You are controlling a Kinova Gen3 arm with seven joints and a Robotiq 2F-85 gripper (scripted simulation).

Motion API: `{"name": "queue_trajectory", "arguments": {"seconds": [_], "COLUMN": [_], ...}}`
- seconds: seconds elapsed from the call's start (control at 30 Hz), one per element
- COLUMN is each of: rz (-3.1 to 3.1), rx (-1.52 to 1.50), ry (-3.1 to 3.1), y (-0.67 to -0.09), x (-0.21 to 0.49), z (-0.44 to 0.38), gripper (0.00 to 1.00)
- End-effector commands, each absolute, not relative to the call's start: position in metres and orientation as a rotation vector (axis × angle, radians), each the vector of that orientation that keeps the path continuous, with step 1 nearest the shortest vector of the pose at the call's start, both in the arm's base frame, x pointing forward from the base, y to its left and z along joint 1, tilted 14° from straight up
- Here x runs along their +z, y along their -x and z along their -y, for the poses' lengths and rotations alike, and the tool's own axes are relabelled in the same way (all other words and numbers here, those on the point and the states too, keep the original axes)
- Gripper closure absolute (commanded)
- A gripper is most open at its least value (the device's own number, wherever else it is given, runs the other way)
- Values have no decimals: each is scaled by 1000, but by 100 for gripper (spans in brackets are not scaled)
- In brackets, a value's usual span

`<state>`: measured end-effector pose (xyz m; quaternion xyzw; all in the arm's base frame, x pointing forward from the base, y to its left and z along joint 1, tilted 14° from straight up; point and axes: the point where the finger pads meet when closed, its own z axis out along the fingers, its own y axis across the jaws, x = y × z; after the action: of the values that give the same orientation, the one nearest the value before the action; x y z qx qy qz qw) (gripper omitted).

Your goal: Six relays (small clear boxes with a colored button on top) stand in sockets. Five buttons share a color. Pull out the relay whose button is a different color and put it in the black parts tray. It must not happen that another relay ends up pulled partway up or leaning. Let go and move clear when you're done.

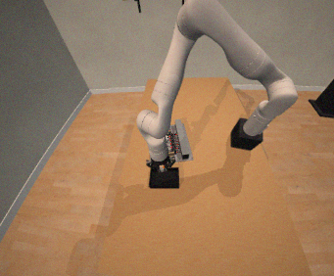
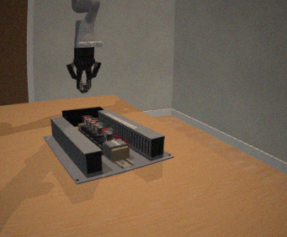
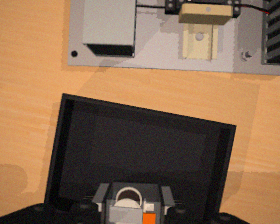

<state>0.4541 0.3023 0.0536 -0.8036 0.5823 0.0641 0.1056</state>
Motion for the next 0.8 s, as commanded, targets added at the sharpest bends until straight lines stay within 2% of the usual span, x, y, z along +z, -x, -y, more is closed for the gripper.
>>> {"name": "queue_trajectory", "arguments": {"seconds": [0.0, 0.77], "rz": [-1715, -1715], "rx": [189, 189], "ry": [2368, 2368], "y": [-454, -455], "x": [52, 21], "z": [-303, -311], "gripper": [100, 100]}}
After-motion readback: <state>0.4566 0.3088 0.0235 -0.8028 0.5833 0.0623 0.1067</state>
